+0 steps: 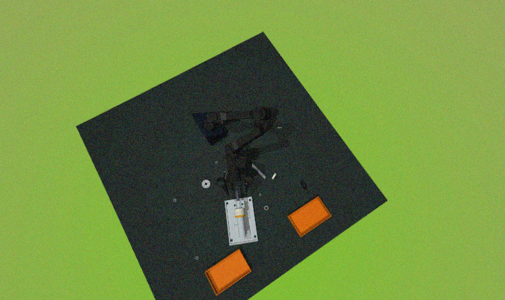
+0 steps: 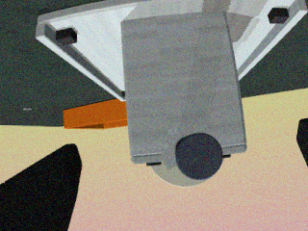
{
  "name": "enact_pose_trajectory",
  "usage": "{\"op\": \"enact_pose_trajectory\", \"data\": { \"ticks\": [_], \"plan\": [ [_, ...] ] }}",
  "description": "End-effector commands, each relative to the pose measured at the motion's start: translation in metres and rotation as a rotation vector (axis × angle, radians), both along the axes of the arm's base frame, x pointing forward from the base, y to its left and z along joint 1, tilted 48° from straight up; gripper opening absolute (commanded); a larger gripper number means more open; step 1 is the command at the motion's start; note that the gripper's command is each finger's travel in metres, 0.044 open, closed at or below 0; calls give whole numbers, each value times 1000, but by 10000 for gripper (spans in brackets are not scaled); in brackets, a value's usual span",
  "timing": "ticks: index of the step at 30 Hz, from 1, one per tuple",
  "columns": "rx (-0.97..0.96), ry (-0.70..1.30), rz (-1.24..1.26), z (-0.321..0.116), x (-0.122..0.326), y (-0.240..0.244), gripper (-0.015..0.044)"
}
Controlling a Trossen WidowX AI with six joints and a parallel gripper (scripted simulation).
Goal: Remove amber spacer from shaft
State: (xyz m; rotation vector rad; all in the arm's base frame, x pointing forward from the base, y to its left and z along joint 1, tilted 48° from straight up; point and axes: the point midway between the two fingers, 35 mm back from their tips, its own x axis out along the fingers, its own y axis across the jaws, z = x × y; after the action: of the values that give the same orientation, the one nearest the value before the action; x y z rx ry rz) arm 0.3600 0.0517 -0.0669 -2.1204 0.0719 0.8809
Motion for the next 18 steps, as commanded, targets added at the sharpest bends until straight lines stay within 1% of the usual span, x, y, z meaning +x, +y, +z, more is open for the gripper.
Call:
{"op": "enact_pose_trajectory", "data": {
  "ticks": [1, 18],
  "plan": [
    [1, -5, -4, -3, 6, 2, 440],
    [2, -6, -4, -5, 9, 3, 440]
  ]
}}
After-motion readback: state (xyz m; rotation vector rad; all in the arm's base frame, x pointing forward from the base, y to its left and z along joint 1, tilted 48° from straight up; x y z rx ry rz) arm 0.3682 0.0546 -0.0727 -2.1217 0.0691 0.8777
